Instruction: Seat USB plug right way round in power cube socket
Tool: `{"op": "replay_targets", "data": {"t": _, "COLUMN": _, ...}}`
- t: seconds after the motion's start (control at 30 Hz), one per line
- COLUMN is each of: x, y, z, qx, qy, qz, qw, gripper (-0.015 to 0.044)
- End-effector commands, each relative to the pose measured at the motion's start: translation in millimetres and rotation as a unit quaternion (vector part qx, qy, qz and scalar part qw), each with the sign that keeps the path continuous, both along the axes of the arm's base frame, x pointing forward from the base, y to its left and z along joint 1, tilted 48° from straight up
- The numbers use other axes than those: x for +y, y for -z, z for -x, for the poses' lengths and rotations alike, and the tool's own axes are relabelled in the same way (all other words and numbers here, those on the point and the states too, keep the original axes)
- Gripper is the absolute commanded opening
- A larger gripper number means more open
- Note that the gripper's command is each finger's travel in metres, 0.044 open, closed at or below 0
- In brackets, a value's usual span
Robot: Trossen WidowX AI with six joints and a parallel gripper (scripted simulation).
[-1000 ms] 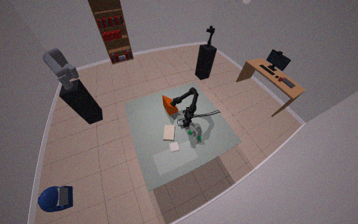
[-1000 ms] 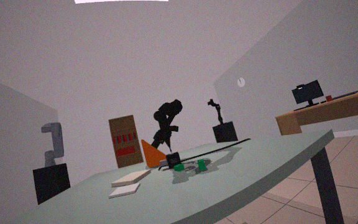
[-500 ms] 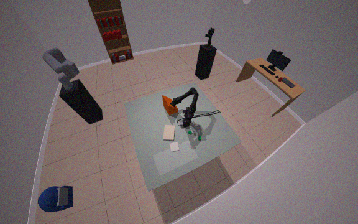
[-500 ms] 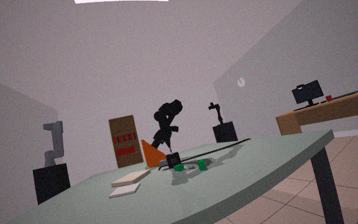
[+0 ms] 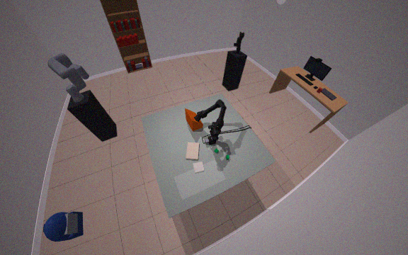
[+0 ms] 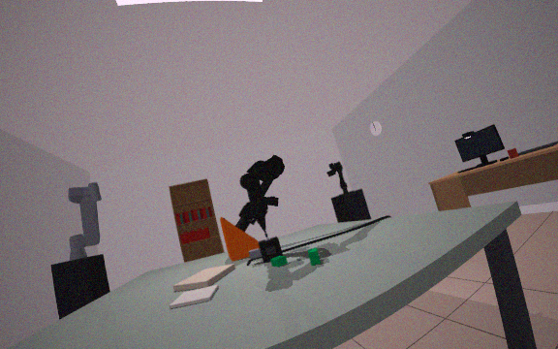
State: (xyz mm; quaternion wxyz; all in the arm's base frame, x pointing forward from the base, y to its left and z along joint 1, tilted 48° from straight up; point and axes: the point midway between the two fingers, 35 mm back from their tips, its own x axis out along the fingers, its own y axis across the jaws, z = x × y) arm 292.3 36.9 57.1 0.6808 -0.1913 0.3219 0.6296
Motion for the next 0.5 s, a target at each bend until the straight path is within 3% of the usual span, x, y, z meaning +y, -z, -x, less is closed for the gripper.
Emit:
{"op": "replay_targets", "data": {"t": 0.0, "x": 1.1, "y": 1.0, "z": 0.9, "qx": 0.003, "qy": 0.001, "qz": -0.002, "qw": 1.000, "gripper": 0.0000}}
{"op": "replay_targets", "data": {"t": 0.47, "x": 2.3, "y": 2.1, "z": 1.0, "qx": 0.003, "qy": 0.001, "qz": -0.002, "qw": 1.000, "gripper": 0.0000}}
